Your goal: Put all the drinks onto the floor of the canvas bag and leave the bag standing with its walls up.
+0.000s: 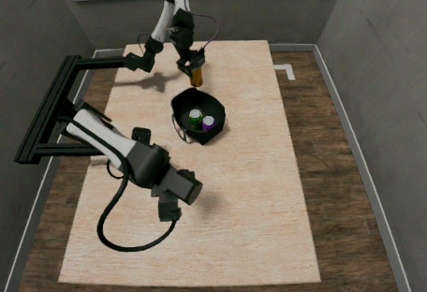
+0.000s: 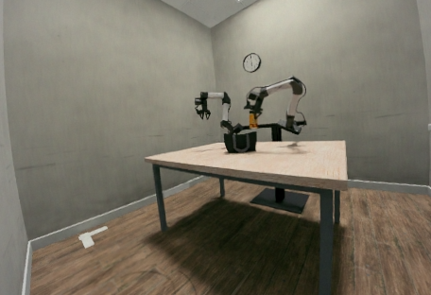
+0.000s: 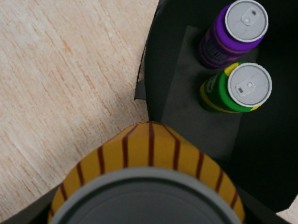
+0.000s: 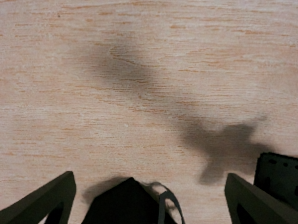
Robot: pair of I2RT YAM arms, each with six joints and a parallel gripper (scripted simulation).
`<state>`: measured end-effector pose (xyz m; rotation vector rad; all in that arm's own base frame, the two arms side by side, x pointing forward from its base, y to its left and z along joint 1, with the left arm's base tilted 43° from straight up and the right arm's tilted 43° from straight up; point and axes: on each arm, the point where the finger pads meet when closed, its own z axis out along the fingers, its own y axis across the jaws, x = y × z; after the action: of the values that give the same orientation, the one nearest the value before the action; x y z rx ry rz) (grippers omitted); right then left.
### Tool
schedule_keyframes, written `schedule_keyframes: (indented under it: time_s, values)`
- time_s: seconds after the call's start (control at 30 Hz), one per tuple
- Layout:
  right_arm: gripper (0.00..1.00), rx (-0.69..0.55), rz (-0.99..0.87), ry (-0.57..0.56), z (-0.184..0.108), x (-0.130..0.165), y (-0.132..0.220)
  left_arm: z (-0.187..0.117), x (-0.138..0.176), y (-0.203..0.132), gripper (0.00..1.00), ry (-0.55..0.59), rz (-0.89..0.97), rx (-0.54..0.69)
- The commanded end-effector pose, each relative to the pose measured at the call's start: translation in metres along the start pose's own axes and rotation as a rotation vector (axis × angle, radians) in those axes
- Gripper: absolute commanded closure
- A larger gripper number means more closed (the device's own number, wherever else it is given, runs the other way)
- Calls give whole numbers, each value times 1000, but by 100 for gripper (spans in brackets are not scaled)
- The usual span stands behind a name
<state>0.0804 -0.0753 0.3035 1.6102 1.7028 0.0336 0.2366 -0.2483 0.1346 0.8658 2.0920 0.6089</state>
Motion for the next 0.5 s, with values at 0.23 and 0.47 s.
schedule_keyframes:
  time_s: [0.23, 0.47]
  values:
    - [14, -30, 9, -26, -10, -3, 1, -15, -19, 0, 30, -85, -49, 17]
    - [14, -30, 9, -26, -10, -3, 1, -10, -23, -22, 30, -73, -64, 15]
